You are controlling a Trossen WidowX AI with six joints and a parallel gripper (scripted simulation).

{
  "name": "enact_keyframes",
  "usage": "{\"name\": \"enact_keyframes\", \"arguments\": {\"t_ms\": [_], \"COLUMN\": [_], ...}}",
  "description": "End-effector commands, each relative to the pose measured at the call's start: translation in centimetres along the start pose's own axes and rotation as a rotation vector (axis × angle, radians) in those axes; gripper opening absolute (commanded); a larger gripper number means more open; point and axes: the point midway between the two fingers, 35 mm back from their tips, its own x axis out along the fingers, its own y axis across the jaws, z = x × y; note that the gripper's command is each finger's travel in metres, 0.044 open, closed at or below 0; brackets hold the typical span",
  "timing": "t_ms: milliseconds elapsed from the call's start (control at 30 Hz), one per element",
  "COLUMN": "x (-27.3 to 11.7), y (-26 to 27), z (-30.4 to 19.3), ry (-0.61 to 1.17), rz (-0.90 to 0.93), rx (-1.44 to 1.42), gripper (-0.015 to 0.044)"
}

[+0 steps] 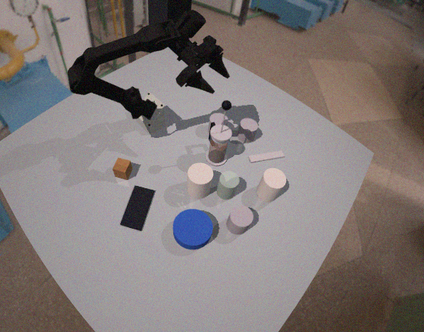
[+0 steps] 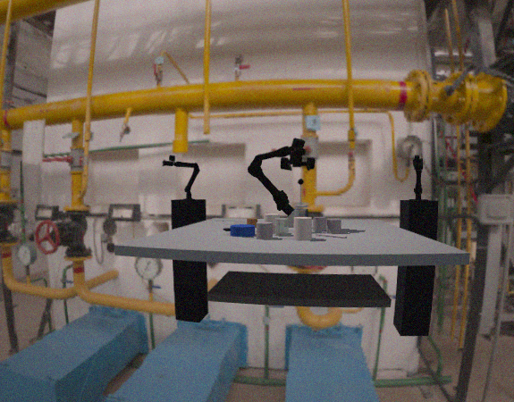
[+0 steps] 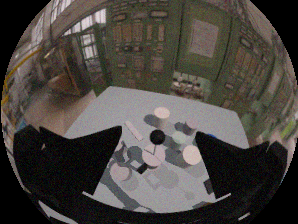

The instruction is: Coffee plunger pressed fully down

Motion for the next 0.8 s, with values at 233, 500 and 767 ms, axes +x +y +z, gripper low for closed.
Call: {"name": "enact_keyframes", "arguments": {"t_ms": [233, 500, 767], "x": [2.2, 3.4, 4.7], "y": [-0.2, -0.2, -0.2], "z": [-3.7, -3.6, -3.6], "ry": [0.003, 0.004, 0.004], "rz": [-0.009, -0.008, -0.008], "rx": [-0.003, -0.002, -0.002], "gripper": [0.044, 0.044, 0.044]}}
